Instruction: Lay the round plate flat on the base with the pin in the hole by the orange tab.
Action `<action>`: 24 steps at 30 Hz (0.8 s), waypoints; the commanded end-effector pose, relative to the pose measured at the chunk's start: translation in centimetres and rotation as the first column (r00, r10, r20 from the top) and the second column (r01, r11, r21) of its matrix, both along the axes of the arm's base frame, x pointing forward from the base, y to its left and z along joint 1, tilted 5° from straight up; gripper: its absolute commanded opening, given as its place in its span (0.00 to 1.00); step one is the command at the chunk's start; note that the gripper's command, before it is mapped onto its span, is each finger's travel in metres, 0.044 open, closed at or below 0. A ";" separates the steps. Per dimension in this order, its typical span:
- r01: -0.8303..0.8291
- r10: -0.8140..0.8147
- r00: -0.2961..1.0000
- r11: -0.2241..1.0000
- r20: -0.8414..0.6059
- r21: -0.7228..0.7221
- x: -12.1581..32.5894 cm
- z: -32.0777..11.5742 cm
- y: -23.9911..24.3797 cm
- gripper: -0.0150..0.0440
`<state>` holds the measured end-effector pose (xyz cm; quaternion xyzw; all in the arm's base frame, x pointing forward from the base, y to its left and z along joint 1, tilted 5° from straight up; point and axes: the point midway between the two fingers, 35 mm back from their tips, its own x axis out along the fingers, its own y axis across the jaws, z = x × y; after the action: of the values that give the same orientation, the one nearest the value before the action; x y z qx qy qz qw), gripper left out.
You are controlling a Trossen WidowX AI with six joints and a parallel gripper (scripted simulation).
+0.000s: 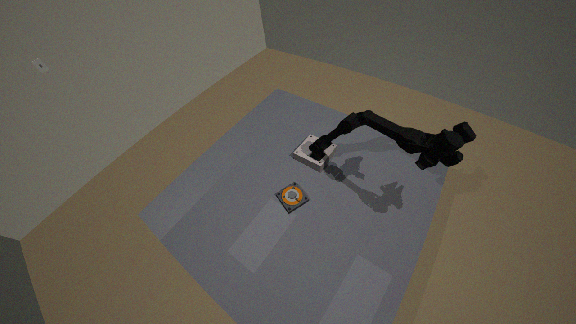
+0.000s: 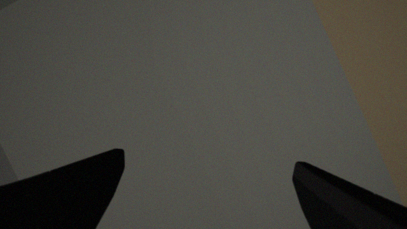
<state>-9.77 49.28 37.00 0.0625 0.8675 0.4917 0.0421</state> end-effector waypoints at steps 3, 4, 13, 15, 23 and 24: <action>0.162 -0.163 0.986 0.987 0.040 0.012 3.8 -1.7 1.3 0.80; 0.266 -0.267 0.961 0.964 0.076 0.021 6.6 -3.0 2.0 0.75; 0.679 -0.659 0.649 0.727 0.380 0.100 22.2 -11.8 -0.1 0.35; 0.735 -0.691 0.549 0.667 0.470 0.122 25.7 -14.1 -2.1 0.26; 0.830 -0.569 0.216 0.535 0.794 0.158 35.9 -22.7 -13.7 0.25; 0.834 -0.528 0.185 0.530 0.829 0.152 36.8 -23.8 -15.7 0.25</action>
<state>25.10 38.03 15.43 0.2461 0.6987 0.2752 0.6129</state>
